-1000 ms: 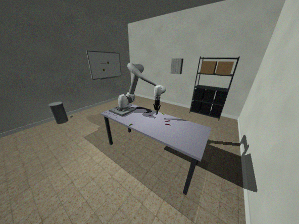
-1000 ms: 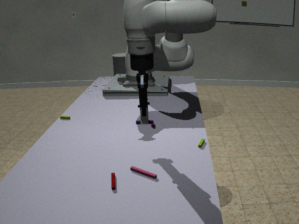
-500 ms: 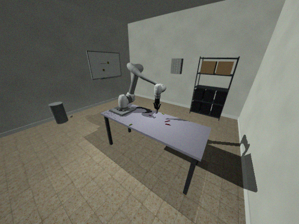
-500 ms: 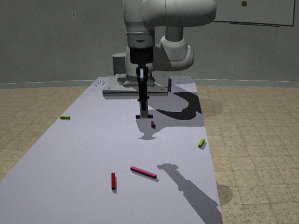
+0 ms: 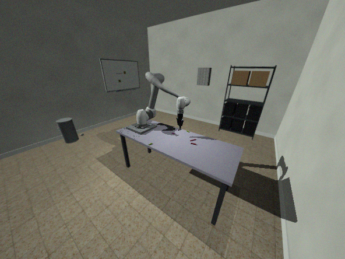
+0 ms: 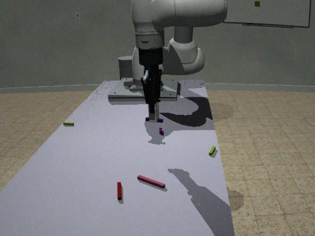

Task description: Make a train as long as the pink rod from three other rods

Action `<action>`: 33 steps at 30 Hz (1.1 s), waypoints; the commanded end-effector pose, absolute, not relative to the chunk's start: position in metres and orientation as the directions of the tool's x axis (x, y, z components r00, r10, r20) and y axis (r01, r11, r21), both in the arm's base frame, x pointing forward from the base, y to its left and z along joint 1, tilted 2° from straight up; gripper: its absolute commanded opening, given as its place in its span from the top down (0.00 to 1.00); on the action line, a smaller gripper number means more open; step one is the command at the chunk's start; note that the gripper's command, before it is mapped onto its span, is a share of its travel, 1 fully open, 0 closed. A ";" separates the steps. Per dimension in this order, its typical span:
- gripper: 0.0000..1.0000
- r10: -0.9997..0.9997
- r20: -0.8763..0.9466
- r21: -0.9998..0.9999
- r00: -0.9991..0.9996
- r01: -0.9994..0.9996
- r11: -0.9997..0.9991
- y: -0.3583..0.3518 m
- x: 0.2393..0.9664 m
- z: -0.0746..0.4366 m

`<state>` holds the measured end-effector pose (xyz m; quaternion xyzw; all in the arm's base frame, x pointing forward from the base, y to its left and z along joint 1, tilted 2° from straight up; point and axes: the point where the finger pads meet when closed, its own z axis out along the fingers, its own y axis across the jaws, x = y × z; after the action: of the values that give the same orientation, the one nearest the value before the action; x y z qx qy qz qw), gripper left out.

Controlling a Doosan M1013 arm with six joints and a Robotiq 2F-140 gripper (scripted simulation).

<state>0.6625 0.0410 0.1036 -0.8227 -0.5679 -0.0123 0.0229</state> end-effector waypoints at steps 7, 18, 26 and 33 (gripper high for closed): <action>0.88 0.728 0.027 -0.032 0.685 0.729 -0.684 0.048 0.639 0.105; 0.88 0.356 0.010 -0.041 0.934 0.356 -0.933 0.056 0.610 0.105; 0.88 0.079 -0.002 -0.042 0.997 0.079 -0.996 0.061 0.592 0.105; 0.88 0.001 -0.005 -0.042 1.000 0.001 -0.999 0.062 0.587 0.105</action>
<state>0.5874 0.0621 0.1044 -0.9998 -0.0022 0.0025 0.0217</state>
